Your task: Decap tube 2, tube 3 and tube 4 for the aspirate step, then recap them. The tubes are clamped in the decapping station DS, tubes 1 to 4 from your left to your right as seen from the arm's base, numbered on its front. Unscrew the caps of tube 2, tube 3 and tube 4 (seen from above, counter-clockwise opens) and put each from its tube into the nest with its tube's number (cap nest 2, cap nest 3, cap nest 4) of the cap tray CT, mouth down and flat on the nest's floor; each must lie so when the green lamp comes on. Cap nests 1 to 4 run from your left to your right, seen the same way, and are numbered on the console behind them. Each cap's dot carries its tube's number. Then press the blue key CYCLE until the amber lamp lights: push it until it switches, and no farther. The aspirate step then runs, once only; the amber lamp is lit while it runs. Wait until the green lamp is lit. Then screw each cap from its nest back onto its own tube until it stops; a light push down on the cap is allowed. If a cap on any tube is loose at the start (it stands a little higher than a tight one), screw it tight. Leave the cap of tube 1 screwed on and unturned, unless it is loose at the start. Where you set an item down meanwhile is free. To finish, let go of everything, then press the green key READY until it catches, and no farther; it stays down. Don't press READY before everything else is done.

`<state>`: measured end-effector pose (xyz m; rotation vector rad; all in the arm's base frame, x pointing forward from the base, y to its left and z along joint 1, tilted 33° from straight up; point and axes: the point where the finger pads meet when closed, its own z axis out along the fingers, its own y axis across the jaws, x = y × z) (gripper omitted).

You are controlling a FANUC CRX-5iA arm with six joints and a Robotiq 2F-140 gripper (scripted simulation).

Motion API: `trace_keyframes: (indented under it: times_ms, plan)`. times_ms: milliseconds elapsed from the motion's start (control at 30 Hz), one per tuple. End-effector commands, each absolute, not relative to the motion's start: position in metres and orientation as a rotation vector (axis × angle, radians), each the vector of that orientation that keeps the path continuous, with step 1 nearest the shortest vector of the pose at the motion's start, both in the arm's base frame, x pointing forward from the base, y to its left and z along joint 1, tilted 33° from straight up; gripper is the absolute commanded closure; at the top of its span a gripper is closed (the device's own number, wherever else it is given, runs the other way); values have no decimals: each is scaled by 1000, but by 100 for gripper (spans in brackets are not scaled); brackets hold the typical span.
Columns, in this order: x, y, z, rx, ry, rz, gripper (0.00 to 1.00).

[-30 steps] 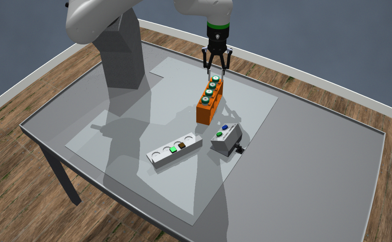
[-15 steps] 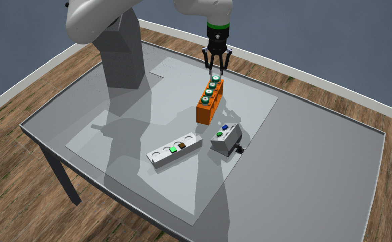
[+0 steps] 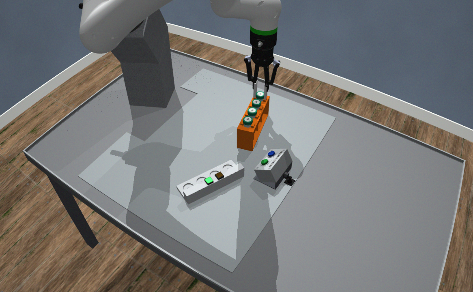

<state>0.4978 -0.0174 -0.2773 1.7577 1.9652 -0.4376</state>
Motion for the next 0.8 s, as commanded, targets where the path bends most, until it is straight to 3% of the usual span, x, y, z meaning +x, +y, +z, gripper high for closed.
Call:
trace_keyframes:
  times_ms: [0, 500, 533, 767]
  plan:
    - [498, -17, -277, 1836, 1874, -401, 100]
    - [498, -17, -277, 2007, 1661, -328, 100]
    - [498, -17, -277, 2007, 1661, -328, 65]
    - [498, -17, -277, 2007, 1661, -328, 65]
